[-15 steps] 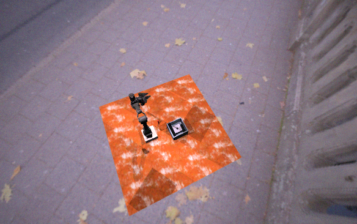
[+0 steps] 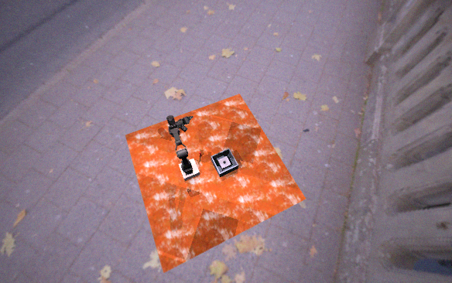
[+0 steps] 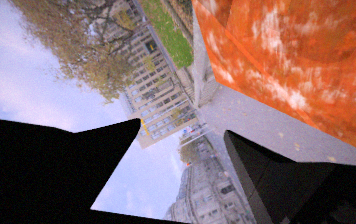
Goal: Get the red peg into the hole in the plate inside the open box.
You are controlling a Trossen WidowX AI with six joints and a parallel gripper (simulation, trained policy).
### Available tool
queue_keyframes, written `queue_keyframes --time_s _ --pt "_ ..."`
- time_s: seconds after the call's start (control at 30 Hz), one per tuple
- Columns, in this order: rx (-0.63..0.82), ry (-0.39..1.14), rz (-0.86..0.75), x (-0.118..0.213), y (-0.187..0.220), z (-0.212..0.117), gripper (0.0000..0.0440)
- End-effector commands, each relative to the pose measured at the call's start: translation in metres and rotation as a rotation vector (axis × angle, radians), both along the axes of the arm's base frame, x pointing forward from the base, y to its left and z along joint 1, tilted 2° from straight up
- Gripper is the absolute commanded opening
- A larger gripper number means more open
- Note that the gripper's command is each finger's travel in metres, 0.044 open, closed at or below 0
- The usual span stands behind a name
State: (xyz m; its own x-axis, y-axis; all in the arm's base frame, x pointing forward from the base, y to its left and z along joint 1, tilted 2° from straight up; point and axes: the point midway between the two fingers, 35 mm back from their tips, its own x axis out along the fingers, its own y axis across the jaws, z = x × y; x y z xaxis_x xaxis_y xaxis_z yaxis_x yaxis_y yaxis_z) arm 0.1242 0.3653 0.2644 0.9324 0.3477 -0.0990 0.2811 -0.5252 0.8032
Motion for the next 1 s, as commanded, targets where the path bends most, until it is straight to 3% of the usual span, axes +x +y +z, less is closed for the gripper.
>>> queue_keyframes --time_s 0.0,0.47,0.97 --pt "-0.097 -0.004 0.038 0.007 -0.002 0.002 0.044" --pt "-0.551 0.012 0.203 0.04 -0.03 -0.003 0.044" --pt "-0.998 0.163 0.4 0.066 -0.098 -0.033 0.044"
